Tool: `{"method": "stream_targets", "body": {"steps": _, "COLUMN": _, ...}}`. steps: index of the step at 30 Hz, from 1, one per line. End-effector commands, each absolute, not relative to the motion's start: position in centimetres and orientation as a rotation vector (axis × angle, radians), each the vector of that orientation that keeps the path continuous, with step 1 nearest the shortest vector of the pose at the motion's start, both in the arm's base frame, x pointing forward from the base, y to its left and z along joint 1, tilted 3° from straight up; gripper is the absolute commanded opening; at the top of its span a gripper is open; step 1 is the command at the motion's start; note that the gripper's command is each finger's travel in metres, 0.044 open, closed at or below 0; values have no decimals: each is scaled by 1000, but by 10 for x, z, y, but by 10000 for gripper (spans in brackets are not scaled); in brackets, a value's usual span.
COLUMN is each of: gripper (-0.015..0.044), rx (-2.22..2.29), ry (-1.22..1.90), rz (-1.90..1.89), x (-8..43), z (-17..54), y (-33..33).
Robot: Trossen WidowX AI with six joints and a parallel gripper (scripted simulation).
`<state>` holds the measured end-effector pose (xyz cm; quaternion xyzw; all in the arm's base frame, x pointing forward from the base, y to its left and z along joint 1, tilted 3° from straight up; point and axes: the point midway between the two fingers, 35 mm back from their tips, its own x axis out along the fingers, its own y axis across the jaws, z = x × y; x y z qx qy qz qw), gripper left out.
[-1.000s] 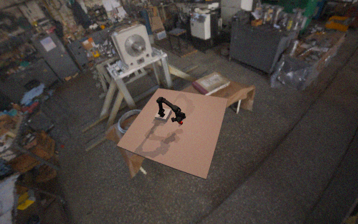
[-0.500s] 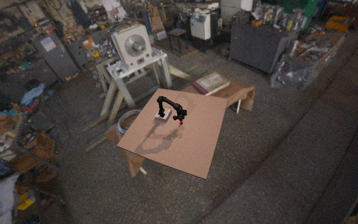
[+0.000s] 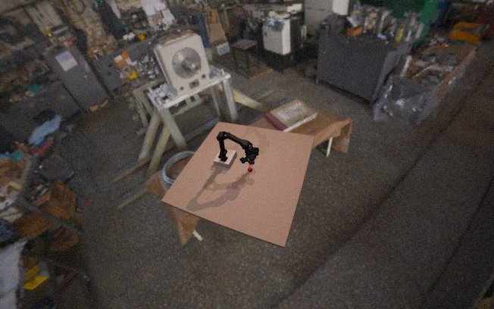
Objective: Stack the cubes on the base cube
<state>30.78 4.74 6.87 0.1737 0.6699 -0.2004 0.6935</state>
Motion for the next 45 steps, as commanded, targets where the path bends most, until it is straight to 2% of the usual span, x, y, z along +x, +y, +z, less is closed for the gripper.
{"method": "stream_targets", "body": {"steps": 1, "gripper": 105, "rx": 363, "ry": 1502, "rz": -423, "x": 303, "z": 65, "y": 59}}
{"method": "stream_targets", "body": {"steps": 26, "gripper": 105, "rx": 185, "ry": 1536, "rz": -246, "x": 265, "z": 46, "y": 121}}
{"method": "stream_targets", "body": {"steps": 45, "gripper": 105, "rx": 180, "ry": 1537, "rz": -242, "x": 264, "z": 32, "y": 122}}
